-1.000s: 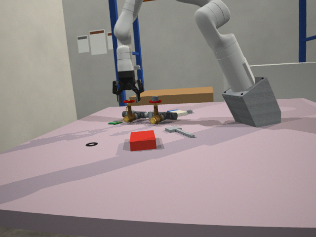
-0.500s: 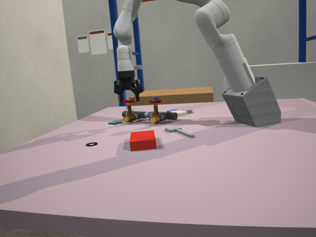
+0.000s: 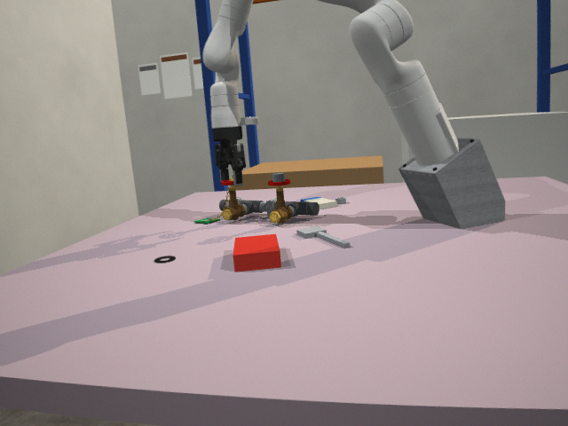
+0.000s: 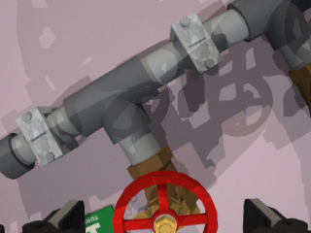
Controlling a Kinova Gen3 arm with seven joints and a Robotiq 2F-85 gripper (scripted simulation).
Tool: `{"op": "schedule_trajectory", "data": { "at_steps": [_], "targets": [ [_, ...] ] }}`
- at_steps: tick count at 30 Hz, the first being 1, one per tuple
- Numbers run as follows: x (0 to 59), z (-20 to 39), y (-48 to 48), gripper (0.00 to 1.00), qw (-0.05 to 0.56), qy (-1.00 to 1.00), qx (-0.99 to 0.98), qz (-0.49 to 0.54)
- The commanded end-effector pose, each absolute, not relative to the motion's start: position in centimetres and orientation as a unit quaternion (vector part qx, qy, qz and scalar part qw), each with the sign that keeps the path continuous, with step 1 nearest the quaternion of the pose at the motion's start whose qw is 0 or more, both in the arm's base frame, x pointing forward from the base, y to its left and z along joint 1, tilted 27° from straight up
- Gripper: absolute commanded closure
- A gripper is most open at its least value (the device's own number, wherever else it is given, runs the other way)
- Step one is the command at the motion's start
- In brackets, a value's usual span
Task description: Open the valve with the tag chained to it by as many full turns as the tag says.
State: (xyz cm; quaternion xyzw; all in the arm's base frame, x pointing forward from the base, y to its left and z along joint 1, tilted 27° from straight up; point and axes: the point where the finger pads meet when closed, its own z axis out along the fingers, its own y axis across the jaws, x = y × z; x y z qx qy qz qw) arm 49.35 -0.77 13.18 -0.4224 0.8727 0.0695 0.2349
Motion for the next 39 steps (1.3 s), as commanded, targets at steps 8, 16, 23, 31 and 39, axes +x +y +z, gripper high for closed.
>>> {"op": "schedule_trajectory", "data": {
  "at_steps": [8,16,23,31,39],
  "targets": [
    [49.33,13.2,-0.77,0.0,0.206,0.957,-0.163,0.124],
    [49.33,13.21,-0.77,0.0,0.185,0.97,-0.015,0.155],
    [49.33,13.21,-0.77,0.0,0.149,0.953,0.186,0.189],
    [49.33,13.21,-0.77,0.0,0.111,0.902,0.36,0.213],
    [49.33,13.21,-0.77,0.0,0.087,0.858,0.455,0.224]
  ]
}}
